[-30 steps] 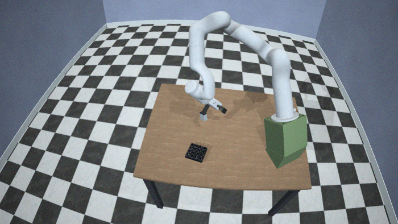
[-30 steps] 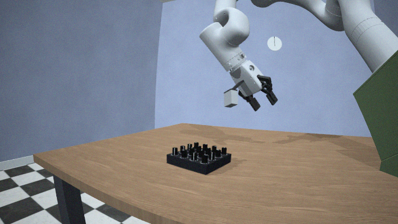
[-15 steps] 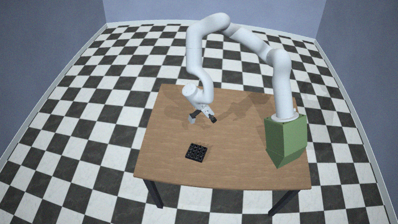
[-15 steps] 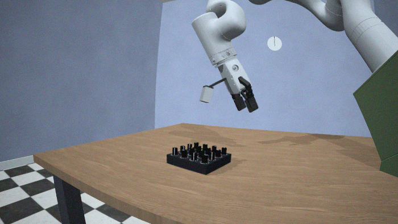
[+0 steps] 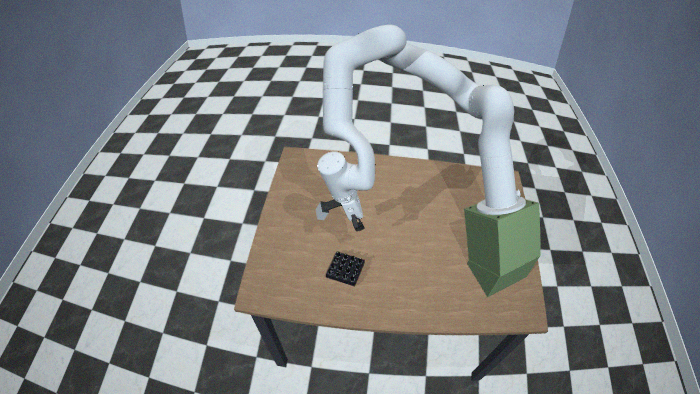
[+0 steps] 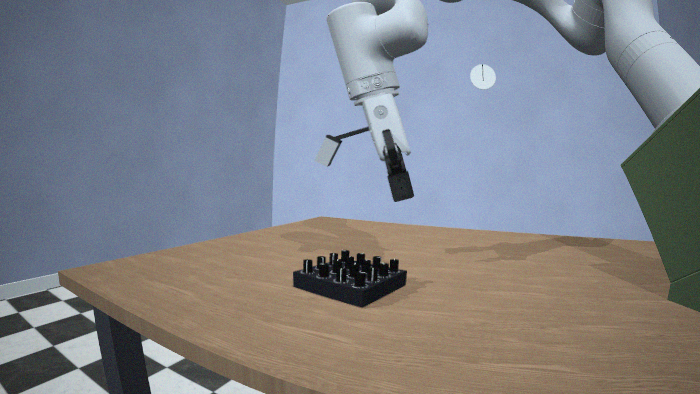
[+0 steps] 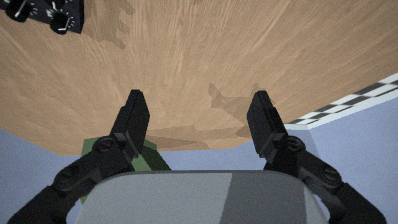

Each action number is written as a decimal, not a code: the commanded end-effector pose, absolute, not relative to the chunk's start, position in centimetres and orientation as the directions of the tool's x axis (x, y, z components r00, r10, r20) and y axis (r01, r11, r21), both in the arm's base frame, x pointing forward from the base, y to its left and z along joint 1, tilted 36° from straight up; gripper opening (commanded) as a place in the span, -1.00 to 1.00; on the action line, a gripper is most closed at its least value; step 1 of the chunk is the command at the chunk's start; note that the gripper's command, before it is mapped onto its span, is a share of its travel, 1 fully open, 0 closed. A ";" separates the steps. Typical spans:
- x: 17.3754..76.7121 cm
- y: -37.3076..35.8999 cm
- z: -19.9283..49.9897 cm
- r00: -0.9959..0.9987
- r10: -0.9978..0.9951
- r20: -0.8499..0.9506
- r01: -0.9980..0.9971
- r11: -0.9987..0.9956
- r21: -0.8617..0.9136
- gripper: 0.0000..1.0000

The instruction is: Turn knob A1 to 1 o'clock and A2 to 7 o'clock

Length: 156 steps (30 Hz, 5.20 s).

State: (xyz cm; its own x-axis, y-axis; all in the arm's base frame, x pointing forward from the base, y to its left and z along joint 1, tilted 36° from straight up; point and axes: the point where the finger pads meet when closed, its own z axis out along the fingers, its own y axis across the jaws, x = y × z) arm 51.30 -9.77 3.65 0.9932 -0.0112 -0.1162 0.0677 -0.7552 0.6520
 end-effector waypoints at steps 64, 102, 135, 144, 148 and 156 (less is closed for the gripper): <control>59.1 2.5 -0.3 0.889 -0.247 0.385 -0.413 -0.797 0.442 1.00; 59.1 2.5 -0.3 0.889 -0.247 0.385 -0.413 -0.797 0.442 1.00; 59.0 2.5 -0.3 0.889 -0.247 0.385 -0.413 -0.797 0.442 1.00; 58.5 2.6 -0.5 0.890 -0.248 0.384 -0.413 -0.796 0.442 1.00; 58.0 2.8 -0.8 0.890 -0.248 0.384 -0.413 -0.796 0.442 1.00; 57.0 3.1 -1.2 0.890 -0.248 0.384 -0.413 -0.796 0.442 1.00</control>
State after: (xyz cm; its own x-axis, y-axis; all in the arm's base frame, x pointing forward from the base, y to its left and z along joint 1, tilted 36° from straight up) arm 57.20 2.94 -1.18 0.8903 -0.2484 0.3817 -0.4123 -0.7956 0.4438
